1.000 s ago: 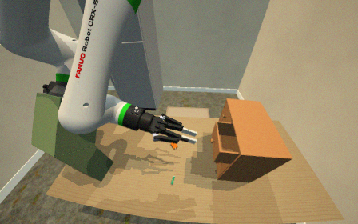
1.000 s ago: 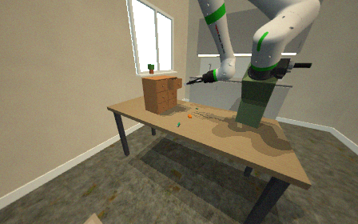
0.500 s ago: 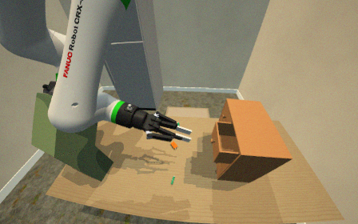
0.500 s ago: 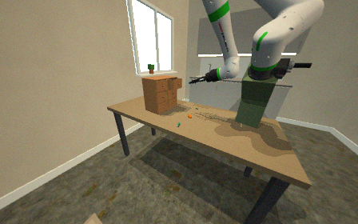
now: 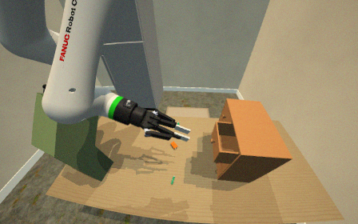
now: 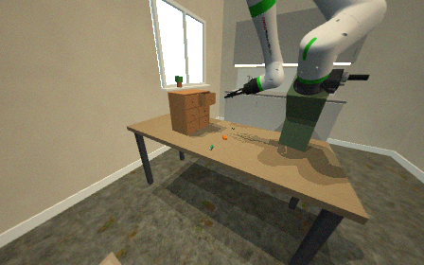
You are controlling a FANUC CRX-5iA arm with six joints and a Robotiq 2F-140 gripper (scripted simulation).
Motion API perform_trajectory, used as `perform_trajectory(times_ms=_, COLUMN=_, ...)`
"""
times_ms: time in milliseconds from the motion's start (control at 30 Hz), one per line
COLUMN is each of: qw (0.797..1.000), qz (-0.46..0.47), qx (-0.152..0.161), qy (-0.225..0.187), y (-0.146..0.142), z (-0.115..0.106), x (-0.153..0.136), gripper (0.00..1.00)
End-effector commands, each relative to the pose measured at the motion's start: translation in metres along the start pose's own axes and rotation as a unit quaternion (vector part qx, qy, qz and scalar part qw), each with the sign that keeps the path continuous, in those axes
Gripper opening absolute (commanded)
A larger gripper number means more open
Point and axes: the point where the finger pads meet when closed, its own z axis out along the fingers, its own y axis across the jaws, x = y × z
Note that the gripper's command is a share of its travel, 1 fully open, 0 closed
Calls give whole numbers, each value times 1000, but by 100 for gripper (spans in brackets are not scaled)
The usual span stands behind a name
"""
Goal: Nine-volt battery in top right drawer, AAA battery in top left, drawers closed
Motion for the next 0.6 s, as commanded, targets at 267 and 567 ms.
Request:
perform_trajectory(times_ms=267, qw=997, qz=1, qx=-1, qy=79, y=0, z=-17, x=-6, gripper=20)
perform_trajectory(times_ms=567, qw=984, qz=1, qx=-1, qy=177, y=0, z=-39, x=-14, gripper=20)
